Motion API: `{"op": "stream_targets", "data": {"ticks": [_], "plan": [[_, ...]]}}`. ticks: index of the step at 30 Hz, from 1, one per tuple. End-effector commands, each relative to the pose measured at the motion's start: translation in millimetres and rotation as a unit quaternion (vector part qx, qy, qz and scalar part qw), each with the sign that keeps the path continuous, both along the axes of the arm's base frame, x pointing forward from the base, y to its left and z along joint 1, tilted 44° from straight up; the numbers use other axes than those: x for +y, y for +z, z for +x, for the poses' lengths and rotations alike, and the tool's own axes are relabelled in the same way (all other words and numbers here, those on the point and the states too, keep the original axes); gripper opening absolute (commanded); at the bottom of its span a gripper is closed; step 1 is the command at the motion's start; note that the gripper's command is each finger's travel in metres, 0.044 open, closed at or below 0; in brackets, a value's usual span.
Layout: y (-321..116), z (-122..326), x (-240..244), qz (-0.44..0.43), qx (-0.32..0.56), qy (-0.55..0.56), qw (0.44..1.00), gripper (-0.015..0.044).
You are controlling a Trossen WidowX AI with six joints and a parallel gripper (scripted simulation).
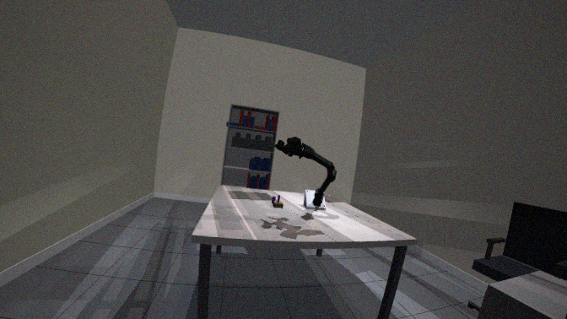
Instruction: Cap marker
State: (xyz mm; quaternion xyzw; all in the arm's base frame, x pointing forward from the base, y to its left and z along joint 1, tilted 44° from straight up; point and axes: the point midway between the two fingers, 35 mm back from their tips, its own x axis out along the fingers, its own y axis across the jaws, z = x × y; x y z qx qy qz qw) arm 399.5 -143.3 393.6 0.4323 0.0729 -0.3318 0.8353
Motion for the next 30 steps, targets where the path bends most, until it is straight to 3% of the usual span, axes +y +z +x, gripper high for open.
{"op": "stream_targets", "data": {"ticks": [1,8,16,23,30], "plan": [[-72.8,20.4,-1.9,-0.033,0.153,0.096,0.983,0.0244],[-169.3,29.2,2.7,-0.061,0.327,0.283,0.900,0.0244],[-256.2,14.1,14.3,-0.052,0.409,0.492,0.766,0.0244],[-316.1,-9.9,30.2,-0.020,0.386,0.662,0.642,0.0244],[-360.9,-34.4,51.4,0.019,0.268,0.802,0.534,0.0244]]}}
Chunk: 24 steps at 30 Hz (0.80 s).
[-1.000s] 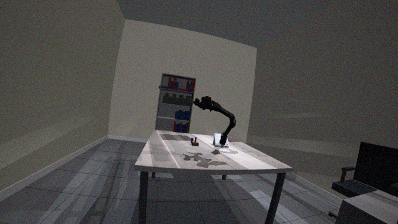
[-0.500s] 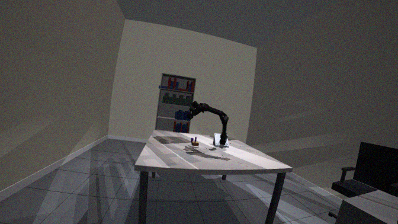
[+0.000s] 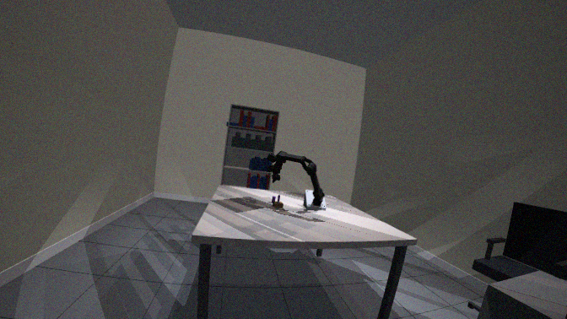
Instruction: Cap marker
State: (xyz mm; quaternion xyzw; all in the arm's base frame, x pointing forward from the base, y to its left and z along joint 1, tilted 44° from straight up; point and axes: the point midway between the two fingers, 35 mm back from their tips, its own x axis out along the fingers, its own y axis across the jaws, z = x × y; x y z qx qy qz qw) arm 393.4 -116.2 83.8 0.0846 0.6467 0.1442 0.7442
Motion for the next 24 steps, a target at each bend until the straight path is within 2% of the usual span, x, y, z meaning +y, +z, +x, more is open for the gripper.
{"op": "stream_targets", "data": {"ticks": [1,17,24], "plan": [[-55.1,-30.6,26.6,0.191,-0.007,0.183,0.964,0.0244],[-56.0,-27.2,29.2,0.200,-0.011,0.189,0.961,0.0244],[-81.3,-29.1,53.3,0.201,-0.011,0.189,0.961,0.0244]]}}
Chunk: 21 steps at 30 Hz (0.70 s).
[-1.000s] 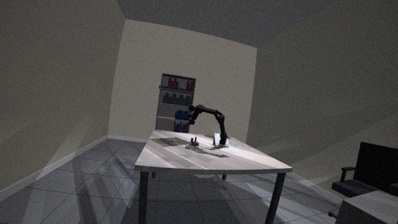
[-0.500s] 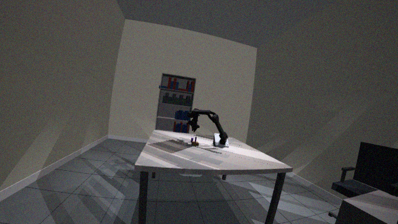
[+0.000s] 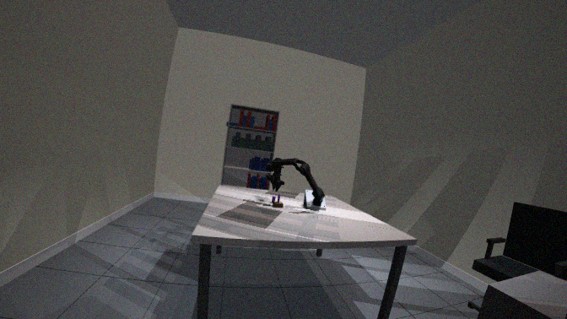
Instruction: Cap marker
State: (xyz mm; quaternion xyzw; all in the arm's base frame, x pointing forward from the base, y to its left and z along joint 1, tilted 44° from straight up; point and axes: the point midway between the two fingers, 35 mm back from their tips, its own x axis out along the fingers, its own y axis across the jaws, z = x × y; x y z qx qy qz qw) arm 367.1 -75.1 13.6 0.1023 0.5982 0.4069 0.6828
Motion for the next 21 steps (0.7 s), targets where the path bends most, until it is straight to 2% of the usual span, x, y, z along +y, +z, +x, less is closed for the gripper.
{"op": "stream_targets", "data": {"ticks": [1,21], "plan": [[-11.1,-2.8,12.3,0.005,0.005,0.002,1.000,0.0244],[-30.9,-1.5,33.2,0.005,0.005,0.002,1.000,0.0244]]}}
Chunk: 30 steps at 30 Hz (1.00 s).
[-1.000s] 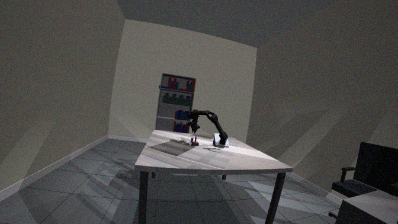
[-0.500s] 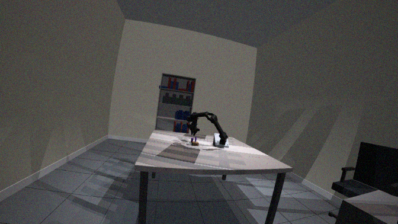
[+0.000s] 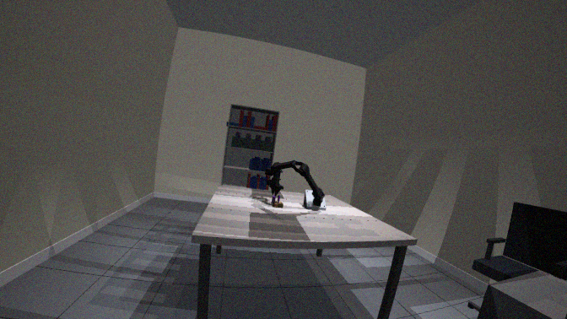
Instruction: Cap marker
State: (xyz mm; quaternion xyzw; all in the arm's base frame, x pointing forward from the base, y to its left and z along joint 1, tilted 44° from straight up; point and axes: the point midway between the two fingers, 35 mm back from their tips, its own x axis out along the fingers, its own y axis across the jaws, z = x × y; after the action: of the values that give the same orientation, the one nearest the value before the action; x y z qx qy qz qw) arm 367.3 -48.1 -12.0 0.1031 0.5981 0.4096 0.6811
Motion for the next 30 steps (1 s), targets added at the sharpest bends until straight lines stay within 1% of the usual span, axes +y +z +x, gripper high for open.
{"op": "stream_targets", "data": {"ticks": [1,27,30], "plan": [[-6.5,-1.8,7.3,0.003,0.004,0.000,1.000,0.0244],[-33.4,-4.7,33.1,0.004,0.004,0.000,1.000,0.0244],[-33.6,-4.6,32.8,0.004,0.004,0.000,1.000,0.0165]]}}
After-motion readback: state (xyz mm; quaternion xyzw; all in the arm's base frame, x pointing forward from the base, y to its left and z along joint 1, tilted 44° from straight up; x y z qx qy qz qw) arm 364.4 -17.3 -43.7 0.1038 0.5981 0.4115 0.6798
